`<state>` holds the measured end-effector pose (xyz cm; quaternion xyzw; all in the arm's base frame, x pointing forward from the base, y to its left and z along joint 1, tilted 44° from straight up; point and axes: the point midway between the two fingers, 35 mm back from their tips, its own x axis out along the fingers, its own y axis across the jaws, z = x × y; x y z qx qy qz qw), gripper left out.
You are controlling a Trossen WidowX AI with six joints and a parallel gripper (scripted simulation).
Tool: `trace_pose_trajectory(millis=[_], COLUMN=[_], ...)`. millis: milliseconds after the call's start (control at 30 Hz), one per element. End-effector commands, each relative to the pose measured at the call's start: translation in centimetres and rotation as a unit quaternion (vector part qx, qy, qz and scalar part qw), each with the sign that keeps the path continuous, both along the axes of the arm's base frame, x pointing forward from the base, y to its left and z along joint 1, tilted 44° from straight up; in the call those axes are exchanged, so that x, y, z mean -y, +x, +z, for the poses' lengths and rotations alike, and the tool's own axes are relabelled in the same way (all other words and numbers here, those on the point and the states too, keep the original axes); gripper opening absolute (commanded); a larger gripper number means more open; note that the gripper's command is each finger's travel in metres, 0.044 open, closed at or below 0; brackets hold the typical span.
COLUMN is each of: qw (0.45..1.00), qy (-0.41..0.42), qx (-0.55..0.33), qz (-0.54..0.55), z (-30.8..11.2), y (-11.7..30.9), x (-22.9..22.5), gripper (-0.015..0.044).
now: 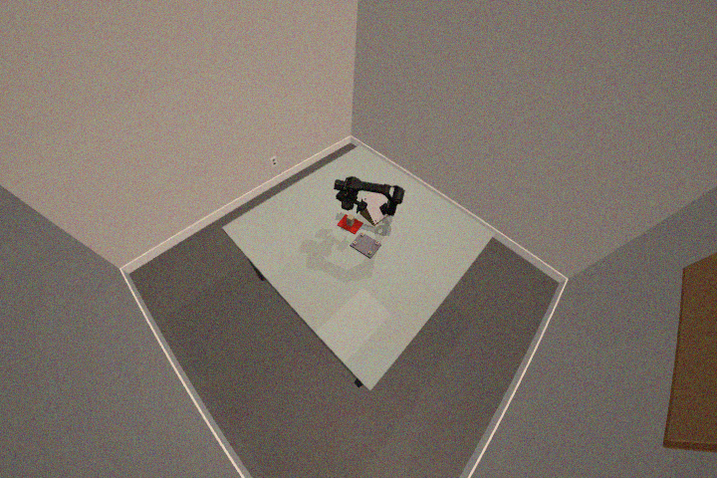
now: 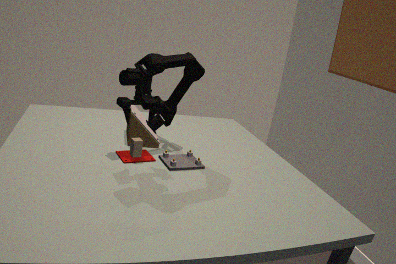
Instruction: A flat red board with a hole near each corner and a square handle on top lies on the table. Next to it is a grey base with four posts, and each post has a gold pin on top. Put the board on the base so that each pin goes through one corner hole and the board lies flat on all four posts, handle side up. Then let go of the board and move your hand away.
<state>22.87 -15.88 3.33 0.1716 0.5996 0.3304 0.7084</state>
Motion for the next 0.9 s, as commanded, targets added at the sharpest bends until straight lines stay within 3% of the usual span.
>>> trace_pose_trajectory(millis=[0, 867], qw=[1.000, 1.000], qy=[0.004, 0.004], qx=[-0.004, -0.004], qz=[0.008, 0.008], z=[-1.3, -5.2], y=[-0.1, 0.1], x=[-1.4, -4.8], gripper=[0.0440, 0.0440])
